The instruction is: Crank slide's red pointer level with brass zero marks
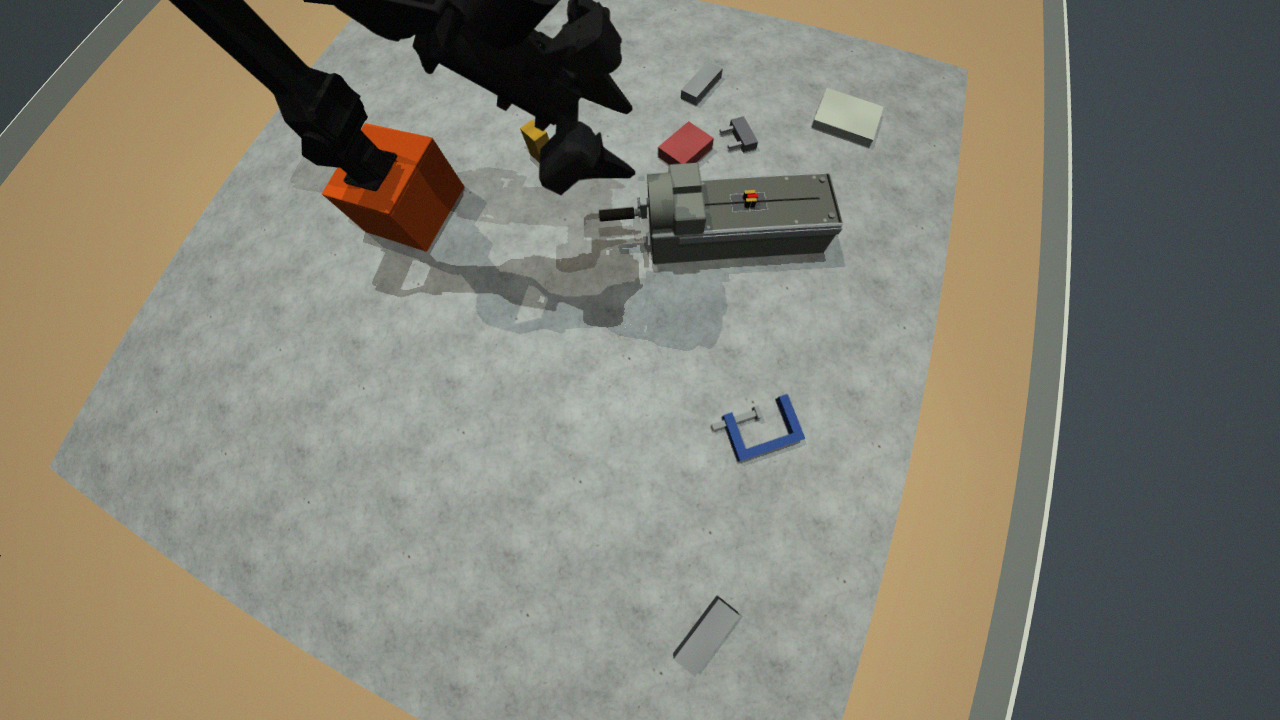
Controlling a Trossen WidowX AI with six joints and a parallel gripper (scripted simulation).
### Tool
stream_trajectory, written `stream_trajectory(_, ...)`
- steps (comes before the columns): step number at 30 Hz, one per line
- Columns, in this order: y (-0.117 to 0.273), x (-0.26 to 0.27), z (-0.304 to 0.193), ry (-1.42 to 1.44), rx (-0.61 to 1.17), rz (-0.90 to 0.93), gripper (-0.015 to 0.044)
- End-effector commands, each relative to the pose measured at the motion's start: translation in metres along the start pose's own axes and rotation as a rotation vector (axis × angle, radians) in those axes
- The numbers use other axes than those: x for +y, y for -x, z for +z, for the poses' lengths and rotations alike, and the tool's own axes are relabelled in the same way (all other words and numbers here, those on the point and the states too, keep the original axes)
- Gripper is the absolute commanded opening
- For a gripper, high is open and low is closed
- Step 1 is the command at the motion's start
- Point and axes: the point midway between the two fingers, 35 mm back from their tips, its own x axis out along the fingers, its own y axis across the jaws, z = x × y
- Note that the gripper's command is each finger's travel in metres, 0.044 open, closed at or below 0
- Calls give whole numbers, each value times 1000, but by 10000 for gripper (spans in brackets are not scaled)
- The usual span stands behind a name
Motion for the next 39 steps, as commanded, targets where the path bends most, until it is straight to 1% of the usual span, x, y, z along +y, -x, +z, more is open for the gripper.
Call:
stream_trajectory(1, 9, 1, -10, 29, -25, 5, 440)
stream_trajectory(5, 6, 0, -12, 29, -25, 5, 440)
stream_trajectory(15, -35, -2, -44, 29, -25, 5, 440)
stream_trajectory(23, -61, -1, -74, 29, -24, 5, 440)
stream_trajectory(39, -78, -2, -91, 30, -24, 5, 440)
